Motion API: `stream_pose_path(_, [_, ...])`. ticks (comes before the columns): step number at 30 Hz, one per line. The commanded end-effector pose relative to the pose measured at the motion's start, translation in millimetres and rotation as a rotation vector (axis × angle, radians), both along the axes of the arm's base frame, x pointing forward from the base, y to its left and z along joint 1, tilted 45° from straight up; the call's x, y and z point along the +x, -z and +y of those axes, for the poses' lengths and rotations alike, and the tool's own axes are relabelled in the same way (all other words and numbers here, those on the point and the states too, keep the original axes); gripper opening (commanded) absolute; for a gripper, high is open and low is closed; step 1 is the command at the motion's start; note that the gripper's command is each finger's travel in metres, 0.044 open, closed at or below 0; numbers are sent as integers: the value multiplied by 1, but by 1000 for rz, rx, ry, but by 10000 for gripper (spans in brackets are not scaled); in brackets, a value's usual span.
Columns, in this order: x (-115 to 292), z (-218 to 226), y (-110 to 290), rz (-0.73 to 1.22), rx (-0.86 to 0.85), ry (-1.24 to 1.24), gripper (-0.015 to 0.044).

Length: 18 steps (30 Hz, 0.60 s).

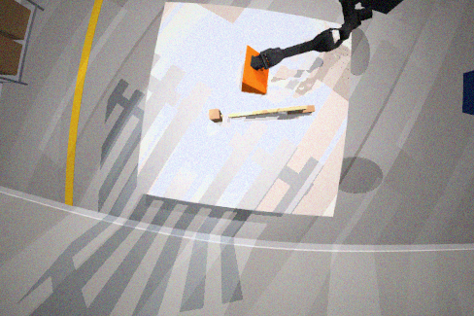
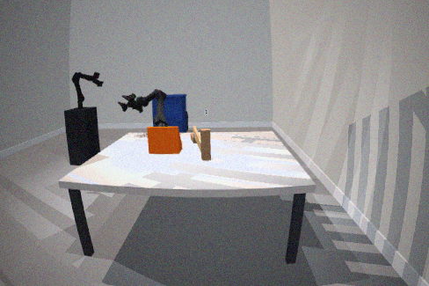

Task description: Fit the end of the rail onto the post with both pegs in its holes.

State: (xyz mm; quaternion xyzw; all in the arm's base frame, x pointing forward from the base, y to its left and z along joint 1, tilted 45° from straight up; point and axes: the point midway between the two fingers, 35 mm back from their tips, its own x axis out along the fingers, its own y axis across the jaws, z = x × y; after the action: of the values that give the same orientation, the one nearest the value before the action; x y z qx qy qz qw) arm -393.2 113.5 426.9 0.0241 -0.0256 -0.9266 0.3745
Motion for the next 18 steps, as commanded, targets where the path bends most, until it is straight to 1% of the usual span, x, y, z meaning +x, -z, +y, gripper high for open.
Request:
stream_pose_path(1, [0,1,0,0,1,4,426])
stream_pose_path(2, [1,4,0,1,3,14,440])
stream_pose_path(5, [8,26,3,6,18,90,440])
stream_pose_path(9, [28,78,9,7,48,267,440])
stream_pose_path(13, [57,128,17,0,80,448,440])
stream_pose_path(18, [104,185,27,-20,123,673,440])
